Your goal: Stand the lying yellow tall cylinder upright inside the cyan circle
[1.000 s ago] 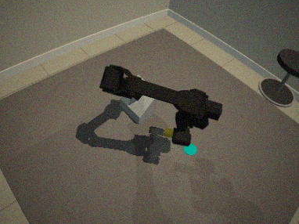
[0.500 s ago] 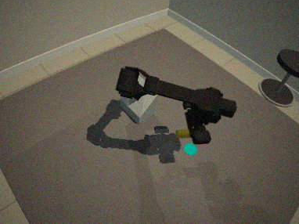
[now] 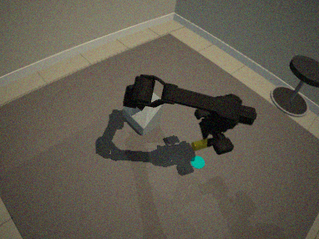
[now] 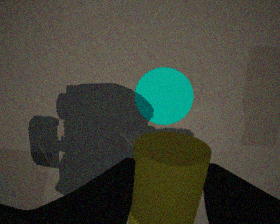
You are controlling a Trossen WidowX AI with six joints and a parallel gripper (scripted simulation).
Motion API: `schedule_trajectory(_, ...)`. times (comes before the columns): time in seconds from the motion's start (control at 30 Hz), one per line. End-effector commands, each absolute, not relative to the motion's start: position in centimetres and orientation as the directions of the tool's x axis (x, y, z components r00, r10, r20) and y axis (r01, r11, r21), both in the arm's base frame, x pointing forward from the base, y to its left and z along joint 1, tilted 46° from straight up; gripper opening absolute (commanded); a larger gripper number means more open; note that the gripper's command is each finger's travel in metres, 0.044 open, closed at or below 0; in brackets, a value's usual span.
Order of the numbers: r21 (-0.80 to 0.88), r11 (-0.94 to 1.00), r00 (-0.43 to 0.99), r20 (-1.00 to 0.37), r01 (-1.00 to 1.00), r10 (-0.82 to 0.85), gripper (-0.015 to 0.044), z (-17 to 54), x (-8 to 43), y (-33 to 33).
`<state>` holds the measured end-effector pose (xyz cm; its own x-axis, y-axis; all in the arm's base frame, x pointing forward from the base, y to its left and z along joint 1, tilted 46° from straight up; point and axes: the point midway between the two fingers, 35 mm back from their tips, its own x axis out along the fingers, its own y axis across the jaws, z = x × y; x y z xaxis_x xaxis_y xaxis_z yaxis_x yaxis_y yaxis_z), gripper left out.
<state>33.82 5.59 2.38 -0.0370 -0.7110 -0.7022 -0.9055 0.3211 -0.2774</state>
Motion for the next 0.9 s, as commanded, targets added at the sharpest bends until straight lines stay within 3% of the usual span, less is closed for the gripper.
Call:
schedule_trajectory(0.0, -0.266, 0.329, -0.041, -0.720, -0.906, -0.693, 0.0105, 2.3, 34.0, 5.7)
schedule_trajectory(0.87, -0.163, 0.419, -0.102, -0.834, -0.893, -0.542, 0.0105, 0.9, 33.1, 4.8)
